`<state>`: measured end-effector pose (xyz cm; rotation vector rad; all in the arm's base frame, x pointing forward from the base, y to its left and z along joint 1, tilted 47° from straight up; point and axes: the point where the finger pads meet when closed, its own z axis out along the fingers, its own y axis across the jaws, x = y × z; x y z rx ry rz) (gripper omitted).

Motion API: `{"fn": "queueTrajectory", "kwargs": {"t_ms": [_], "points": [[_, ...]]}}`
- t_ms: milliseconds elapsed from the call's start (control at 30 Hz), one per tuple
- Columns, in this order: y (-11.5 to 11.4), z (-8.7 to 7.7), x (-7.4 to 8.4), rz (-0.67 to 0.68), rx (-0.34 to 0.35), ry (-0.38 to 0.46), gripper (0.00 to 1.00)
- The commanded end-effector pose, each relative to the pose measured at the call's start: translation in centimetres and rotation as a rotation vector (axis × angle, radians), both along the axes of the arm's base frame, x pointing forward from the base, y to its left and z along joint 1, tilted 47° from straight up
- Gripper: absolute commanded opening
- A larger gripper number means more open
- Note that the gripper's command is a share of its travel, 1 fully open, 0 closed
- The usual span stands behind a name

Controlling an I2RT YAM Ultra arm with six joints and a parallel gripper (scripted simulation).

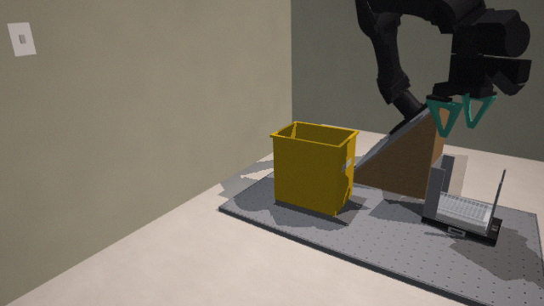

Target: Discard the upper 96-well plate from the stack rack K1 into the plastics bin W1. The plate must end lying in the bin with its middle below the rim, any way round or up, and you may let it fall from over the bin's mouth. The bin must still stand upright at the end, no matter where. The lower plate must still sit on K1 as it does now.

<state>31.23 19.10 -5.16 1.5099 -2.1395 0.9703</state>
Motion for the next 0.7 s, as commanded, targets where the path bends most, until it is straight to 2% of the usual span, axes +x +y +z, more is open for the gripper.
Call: {"fn": "queueTrajectory", "kwargs": {"t_ms": [0,233,667], "points": [[1.2,-0.6,-1.2,0.099,-0.011,0.081,1.0],[2.1,-2.6,-3.4,0.254,-0.07,0.245,1.0],[2.1,-2.6,-3.4,0.254,-0.07,0.245,1.0]]}}
